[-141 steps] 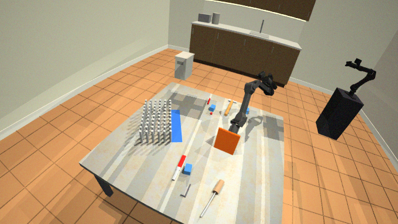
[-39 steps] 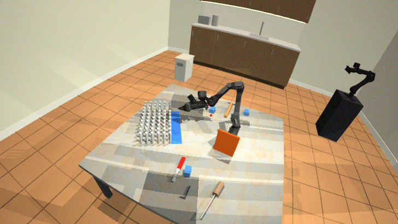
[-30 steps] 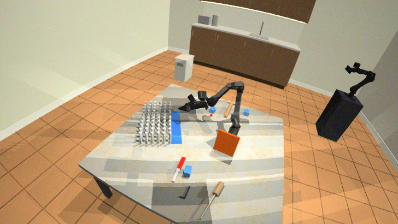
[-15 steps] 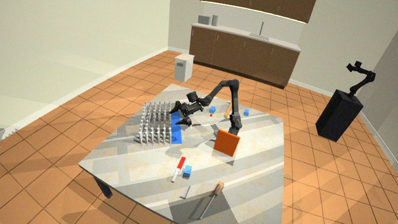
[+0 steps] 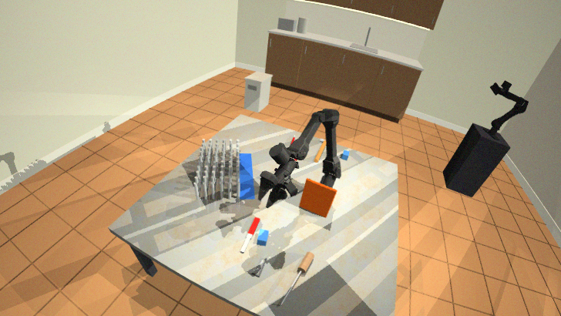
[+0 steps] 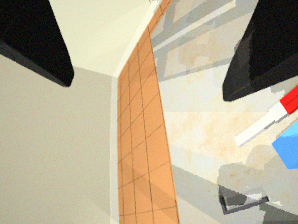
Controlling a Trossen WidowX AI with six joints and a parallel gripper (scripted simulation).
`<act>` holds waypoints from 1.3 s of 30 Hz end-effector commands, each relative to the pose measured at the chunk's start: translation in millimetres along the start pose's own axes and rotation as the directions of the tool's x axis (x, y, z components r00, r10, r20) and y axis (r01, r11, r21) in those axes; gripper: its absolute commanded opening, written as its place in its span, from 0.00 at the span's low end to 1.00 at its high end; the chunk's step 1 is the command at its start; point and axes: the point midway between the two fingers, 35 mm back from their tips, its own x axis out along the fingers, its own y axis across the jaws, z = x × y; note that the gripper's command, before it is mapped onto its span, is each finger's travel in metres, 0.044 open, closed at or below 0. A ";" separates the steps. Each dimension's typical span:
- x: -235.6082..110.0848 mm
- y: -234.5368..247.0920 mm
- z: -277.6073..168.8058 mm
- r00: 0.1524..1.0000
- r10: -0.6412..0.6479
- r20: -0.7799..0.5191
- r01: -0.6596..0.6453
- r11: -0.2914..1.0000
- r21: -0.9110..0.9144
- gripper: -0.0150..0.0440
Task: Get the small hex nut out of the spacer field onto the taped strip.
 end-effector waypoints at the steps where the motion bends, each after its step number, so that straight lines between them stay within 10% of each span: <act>1: 15.8 5.1 57.8 0.995 0.088 0.050 -0.065 0.936 -0.347 1.00; 8: 35.6 51.8 169.0 0.953 0.296 0.071 -0.068 0.434 -0.898 1.00; 14: 40.0 107.2 232.4 0.904 0.429 -0.003 0.051 -0.114 -0.992 1.00; 39: 75.4 157.9 228.5 0.901 0.433 -0.005 0.057 -0.131 -0.990 1.00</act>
